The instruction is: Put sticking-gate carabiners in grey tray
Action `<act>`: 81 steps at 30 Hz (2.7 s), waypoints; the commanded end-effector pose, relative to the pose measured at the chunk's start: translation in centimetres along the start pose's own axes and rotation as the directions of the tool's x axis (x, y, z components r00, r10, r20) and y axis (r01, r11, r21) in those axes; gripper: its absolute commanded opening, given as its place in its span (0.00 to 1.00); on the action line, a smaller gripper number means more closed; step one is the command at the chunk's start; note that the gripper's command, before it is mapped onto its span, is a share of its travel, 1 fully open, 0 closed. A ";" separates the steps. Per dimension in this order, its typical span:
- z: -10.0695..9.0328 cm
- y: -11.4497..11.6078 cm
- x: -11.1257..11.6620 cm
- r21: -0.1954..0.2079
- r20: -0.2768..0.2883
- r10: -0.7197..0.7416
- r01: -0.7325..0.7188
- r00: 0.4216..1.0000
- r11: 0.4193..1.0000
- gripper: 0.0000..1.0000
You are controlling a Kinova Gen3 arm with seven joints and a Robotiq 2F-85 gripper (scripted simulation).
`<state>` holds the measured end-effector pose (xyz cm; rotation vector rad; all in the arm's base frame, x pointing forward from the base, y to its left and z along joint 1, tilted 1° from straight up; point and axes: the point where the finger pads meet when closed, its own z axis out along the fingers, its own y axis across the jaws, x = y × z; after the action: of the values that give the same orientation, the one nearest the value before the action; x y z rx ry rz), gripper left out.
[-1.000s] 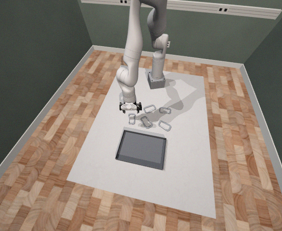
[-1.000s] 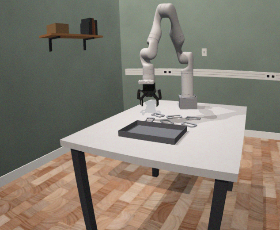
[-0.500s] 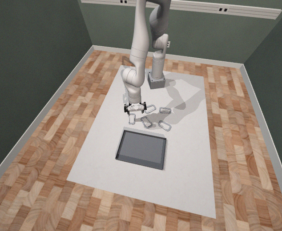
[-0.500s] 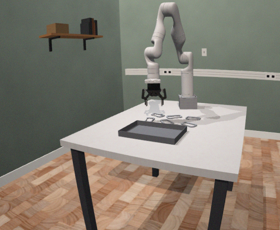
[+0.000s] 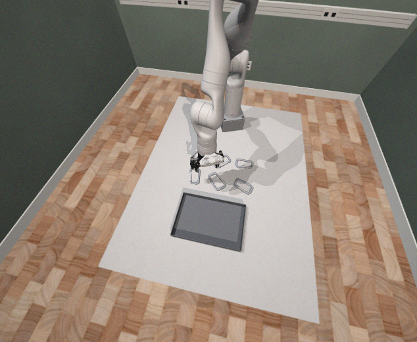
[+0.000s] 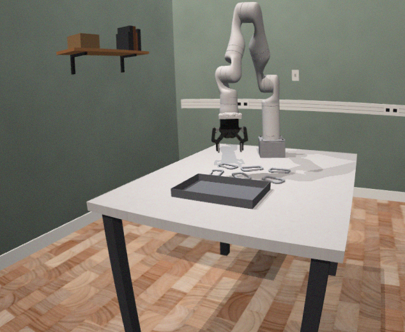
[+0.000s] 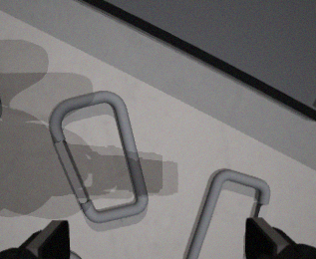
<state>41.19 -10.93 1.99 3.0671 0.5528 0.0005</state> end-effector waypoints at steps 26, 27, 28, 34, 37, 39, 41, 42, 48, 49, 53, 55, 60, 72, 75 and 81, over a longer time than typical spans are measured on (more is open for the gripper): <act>-1.3 -4.5 2.7 0.003 0.000 -0.226 0.226 0.974 0.974 1.00; -1.3 -4.5 2.7 0.003 0.000 -0.226 0.226 0.974 0.974 1.00; -1.3 -4.5 2.7 0.003 0.000 -0.226 0.226 0.974 0.974 1.00; -1.3 -4.5 2.7 0.003 0.000 -0.226 0.226 0.974 0.974 1.00; -1.3 -4.5 2.7 0.003 0.000 -0.226 0.226 0.974 0.974 1.00; 1.7 -4.5 2.6 0.002 -0.001 -0.226 0.226 0.974 0.974 1.00; 1.7 -4.5 2.6 0.002 -0.001 -0.226 0.226 0.974 0.974 1.00; 1.7 -4.5 2.6 0.002 -0.001 -0.226 0.226 0.974 0.974 1.00; 1.7 -4.5 2.6 0.002 -0.001 -0.226 0.226 0.974 0.974 1.00; 1.7 -4.5 2.6 0.002 -0.001 -0.226 0.226 0.974 0.974 1.00; 1.7 -4.5 2.6 0.002 -0.001 -0.226 0.226 0.974 0.974 1.00; 6.8 -4.5 2.7 0.000 -0.002 -0.219 0.219 0.976 0.976 1.00; 6.8 -4.5 2.7 0.000 -0.002 -0.219 0.219 0.976 0.976 1.00; 9.0 -4.6 2.6 0.002 -0.001 -0.225 0.225 0.974 0.974 1.00; 9.0 -4.6 2.6 0.002 -0.001 -0.225 0.225 0.974 0.974 1.00; 9.0 -4.6 2.6 0.002 -0.001 -0.225 0.225 0.974 0.974 1.00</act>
<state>41.96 -5.94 -6.85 2.9903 0.8850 -0.0068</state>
